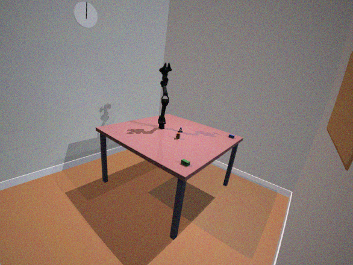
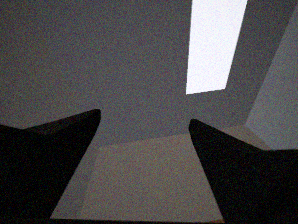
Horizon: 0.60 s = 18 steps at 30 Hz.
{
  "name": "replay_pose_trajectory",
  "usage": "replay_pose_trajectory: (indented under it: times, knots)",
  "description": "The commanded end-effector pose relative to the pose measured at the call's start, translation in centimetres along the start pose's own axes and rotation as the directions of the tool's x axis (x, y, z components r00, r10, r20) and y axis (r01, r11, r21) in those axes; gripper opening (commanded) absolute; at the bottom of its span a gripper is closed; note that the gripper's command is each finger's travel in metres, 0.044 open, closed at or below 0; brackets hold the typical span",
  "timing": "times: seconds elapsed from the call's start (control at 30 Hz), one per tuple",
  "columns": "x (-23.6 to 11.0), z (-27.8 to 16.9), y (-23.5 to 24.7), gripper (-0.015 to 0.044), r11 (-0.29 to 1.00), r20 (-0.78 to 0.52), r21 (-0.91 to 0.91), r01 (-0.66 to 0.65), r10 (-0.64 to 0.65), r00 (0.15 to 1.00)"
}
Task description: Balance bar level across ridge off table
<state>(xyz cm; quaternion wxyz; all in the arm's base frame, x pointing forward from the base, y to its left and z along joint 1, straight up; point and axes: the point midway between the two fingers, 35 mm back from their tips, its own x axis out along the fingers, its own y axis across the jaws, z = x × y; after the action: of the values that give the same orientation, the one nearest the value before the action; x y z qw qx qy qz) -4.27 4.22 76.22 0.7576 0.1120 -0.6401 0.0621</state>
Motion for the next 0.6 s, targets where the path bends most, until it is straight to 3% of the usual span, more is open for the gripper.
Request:
replay_pose_trajectory:
  times: [0.0, 0.1, 0.57]
  knots:
    - [0.0, 0.0, 0.0, 0.0374, 1.0, 0.001, -0.001, -0.001, 0.001, 1.0]
    - [-0.1, 0.3, 0.5, 0.0315, 1.0, 0.014, -0.019, -0.014, 0.014, 1.0]
    - [-1.4, 1.7, 6.5, 0.0315, 0.963, 0.131, -0.232, -0.139, 0.173, 0.976]
